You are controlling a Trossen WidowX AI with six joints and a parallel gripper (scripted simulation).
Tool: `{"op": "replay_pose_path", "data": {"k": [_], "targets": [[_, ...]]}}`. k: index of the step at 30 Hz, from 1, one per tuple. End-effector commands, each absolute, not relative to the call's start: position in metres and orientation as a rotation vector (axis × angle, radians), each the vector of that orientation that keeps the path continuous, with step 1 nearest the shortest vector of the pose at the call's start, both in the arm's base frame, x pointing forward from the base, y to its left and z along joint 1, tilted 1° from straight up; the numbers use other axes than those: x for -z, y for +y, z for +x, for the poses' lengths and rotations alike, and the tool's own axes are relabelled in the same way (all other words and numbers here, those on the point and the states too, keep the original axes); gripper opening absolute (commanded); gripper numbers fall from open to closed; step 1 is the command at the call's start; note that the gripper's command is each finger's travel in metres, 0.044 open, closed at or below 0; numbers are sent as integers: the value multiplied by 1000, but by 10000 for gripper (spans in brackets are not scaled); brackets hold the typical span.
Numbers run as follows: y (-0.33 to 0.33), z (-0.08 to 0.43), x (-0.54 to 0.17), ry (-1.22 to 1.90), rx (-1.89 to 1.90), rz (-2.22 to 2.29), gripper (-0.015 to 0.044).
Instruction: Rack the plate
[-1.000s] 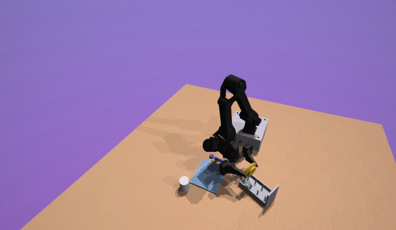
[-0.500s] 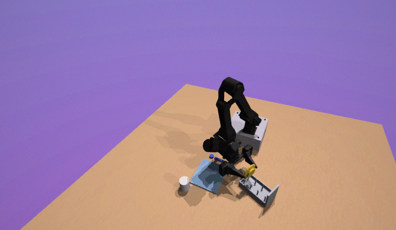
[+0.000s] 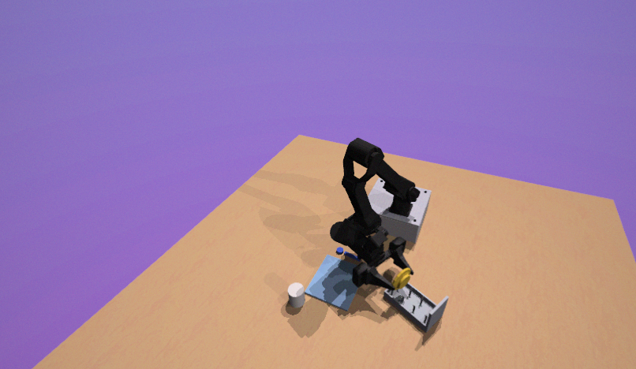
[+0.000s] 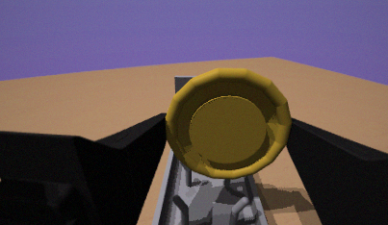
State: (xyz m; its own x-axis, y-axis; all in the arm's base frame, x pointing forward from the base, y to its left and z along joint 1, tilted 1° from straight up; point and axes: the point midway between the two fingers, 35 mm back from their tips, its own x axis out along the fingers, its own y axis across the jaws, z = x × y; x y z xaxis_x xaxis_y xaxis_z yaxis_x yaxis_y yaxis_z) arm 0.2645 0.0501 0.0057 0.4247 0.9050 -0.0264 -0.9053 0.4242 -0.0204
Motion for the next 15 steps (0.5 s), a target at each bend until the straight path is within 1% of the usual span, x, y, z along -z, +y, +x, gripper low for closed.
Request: {"op": "replay_pose_path", "data": {"k": [1,10,15], "targets": [[54,262,-2,11,-1138,-32,0],[57,259,3,-4,-1146,-47,0],[57,259,21,-2,-1148,-48,0]]}}
